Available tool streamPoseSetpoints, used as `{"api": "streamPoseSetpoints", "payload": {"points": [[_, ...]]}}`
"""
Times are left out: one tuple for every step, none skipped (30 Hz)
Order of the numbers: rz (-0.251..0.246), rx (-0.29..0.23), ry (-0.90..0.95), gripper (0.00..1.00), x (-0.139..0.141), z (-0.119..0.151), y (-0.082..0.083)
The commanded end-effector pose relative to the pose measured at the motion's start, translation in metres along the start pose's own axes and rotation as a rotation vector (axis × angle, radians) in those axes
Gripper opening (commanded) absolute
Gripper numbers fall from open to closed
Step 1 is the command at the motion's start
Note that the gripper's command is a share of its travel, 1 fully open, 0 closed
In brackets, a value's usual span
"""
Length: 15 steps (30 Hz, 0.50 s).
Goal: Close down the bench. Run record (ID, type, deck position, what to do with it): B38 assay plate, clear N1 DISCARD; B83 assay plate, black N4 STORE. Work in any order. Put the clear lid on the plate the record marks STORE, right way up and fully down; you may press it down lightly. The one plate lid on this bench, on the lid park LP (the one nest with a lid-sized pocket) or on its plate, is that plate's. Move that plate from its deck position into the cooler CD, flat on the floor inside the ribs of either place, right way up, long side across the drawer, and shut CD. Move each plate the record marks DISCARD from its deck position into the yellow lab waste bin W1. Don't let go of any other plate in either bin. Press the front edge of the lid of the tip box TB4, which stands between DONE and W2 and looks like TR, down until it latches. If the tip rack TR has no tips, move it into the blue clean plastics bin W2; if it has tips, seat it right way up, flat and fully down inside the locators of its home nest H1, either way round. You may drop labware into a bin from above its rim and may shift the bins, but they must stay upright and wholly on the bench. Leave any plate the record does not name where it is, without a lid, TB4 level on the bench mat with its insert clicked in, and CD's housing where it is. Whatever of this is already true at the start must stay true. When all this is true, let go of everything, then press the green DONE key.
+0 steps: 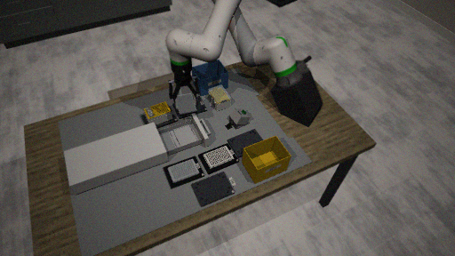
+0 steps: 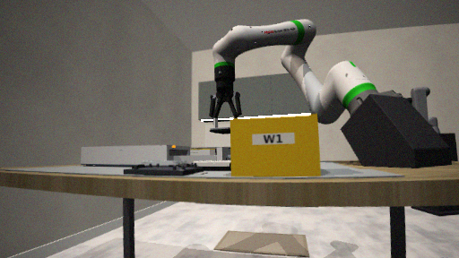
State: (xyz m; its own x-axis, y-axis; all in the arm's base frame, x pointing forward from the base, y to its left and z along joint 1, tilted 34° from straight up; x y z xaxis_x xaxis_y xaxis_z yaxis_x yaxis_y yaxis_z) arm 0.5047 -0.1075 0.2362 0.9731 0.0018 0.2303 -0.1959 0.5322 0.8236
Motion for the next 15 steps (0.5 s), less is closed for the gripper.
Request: {"api": "streamPoseSetpoints", "payload": {"points": [[-0.004, 0.006, 0.144, 0.00, 0.007, -0.009, 0.000], [-0.004, 0.006, 0.144, 0.00, 0.007, -0.009, 0.000], [-0.004, 0.006, 0.144, 0.00, 0.007, -0.009, 0.000], [-0.004, 0.006, 0.144, 0.00, 0.008, -0.011, 0.000], [-0.004, 0.006, 0.144, 0.00, 0.010, -0.013, 0.000], [-0.004, 0.006, 0.144, 0.00, 0.011, -0.016, 0.000], [-0.004, 0.006, 0.144, 0.00, 0.012, -0.018, 0.000], [-0.004, 0.006, 0.144, 0.00, 0.014, -0.020, 0.000], [-0.004, 0.006, 0.144, 0.00, 0.015, -0.022, 0.000], [-0.004, 0.006, 0.144, 0.00, 0.017, -0.025, 0.000], [-0.004, 0.006, 0.144, 0.00, 0.018, -0.027, 0.000], [-0.004, 0.006, 0.144, 0.00, 0.020, -0.029, 0.000], [-0.004, 0.006, 0.144, 0.00, 0.021, -0.031, 0.000], [-0.004, 0.006, 0.144, 0.00, 0.023, -0.034, 0.000], [-0.004, 0.006, 0.144, 0.00, 0.024, -0.036, 0.000]]}}
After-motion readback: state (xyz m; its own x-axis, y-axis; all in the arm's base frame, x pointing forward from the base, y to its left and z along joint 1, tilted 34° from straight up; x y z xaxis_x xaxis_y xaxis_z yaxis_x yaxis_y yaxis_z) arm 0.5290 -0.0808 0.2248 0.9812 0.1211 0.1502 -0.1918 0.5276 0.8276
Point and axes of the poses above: the point where the finger pads meet when closed, its own y axis back along the fingers, its own x axis across the jaws, z = x × y, the point moved 5 cm from there along y, back along the fingers, and after that the axes turned 15 degrees about y, right-handed, at the moved point
